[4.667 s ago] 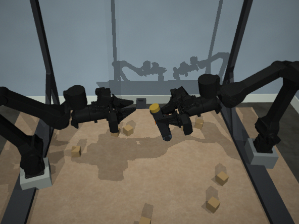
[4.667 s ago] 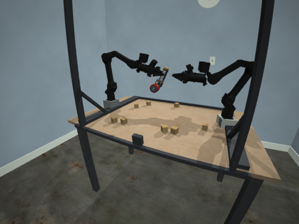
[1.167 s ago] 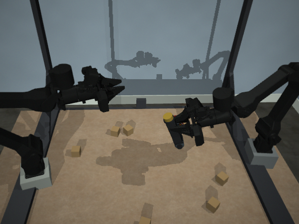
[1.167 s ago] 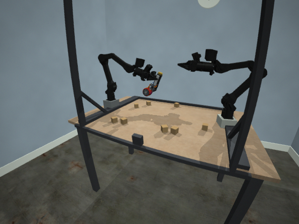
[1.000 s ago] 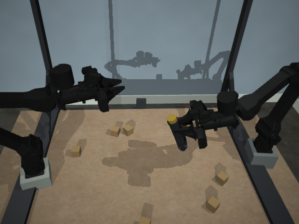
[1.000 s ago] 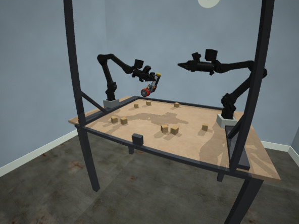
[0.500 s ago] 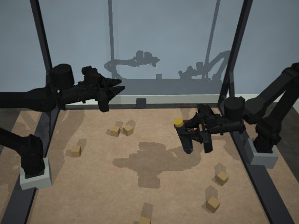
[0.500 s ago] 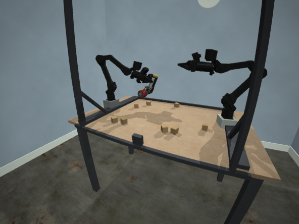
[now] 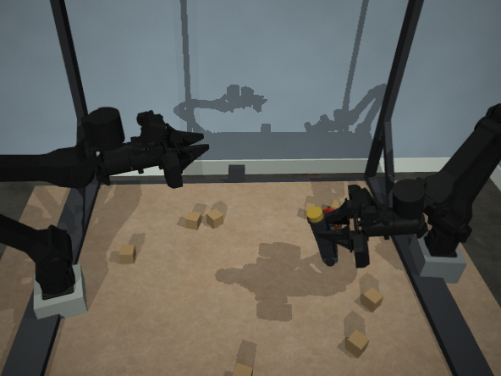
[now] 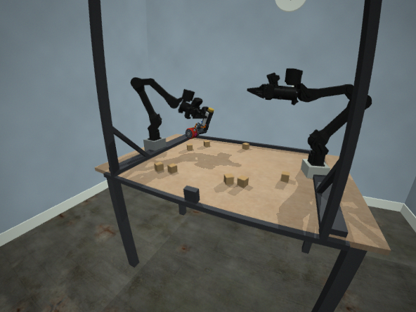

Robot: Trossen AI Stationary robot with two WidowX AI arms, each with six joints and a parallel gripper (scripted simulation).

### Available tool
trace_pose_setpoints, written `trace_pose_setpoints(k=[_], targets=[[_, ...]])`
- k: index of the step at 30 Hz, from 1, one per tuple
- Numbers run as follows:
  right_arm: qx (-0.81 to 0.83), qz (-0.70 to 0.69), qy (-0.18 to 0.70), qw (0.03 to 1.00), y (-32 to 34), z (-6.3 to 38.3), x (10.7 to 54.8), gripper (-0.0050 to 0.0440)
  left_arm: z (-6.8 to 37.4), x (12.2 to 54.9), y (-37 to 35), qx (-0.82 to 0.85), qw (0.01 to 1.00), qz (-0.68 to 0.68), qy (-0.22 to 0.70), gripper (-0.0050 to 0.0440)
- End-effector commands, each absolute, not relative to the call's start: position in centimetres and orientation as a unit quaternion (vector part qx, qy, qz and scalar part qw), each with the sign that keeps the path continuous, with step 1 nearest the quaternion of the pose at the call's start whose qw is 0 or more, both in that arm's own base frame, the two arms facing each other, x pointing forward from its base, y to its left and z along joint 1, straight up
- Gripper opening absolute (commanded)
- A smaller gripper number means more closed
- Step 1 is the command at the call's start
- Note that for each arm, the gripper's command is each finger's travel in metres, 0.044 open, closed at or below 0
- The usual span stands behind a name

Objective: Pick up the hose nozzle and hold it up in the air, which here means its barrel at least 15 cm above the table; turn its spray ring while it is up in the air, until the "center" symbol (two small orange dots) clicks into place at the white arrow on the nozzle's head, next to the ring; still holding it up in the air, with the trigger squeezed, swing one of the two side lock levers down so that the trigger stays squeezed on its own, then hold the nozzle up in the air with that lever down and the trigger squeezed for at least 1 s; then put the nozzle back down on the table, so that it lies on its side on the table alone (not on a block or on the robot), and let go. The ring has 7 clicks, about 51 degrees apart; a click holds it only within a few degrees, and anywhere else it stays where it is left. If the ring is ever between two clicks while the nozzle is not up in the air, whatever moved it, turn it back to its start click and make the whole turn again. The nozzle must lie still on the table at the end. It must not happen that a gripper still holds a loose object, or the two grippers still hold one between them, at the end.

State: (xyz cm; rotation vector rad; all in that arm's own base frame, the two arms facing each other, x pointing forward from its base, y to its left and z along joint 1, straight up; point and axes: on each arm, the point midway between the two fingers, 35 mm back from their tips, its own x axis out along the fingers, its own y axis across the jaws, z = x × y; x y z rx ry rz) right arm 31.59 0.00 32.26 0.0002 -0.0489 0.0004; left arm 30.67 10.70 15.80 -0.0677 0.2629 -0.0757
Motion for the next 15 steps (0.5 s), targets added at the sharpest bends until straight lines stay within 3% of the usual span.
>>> trace_pose_setpoints(k=[1,15], targets=[[0.002,0.002,-0.034,0.999,0.05,33.01,31.46,0.0180,16.58,29.39,10.82,-0.020,0.992,-0.054,0.111,0.0165],[0.002,0.002,-0.034,0.999,0.05,33.01,31.46,0.0180,16.10,29.53,10.81,-0.019,0.992,-0.054,0.112,0.0165]])
